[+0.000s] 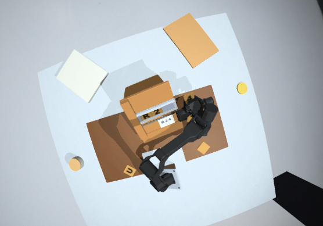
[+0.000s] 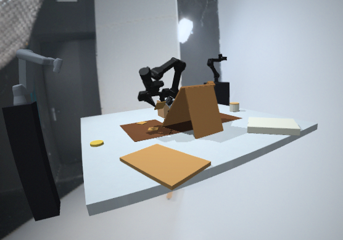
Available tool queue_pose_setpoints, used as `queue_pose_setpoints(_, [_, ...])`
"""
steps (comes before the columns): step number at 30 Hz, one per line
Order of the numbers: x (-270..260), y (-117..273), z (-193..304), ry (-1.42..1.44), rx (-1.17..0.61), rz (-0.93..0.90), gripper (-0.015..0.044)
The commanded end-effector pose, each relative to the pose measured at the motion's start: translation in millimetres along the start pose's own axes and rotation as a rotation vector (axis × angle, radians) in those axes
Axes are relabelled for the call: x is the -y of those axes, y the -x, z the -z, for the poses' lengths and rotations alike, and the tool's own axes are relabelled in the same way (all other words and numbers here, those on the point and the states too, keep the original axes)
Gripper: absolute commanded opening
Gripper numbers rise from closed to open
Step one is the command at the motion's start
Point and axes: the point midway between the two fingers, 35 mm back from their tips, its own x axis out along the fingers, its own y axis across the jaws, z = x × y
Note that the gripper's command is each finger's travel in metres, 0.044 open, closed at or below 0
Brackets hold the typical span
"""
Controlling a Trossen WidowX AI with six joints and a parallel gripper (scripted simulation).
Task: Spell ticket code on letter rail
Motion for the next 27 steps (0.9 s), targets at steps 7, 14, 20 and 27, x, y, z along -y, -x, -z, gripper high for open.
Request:
queue_pose_setpoints(7, [-7,1,-2,0.002,0.003,0.001,0.0000])
queue_pose_setpoints(14, [-10,1,-2,0.002,0.003,0.000,0.0000])
queue_pose_setpoints(20, [-13,1,-2,0.002,0.003,0.000,0.0000])
queue_pose_setpoints(27, [-17,1,-1,0.001,0.003,0.000,0.0000])
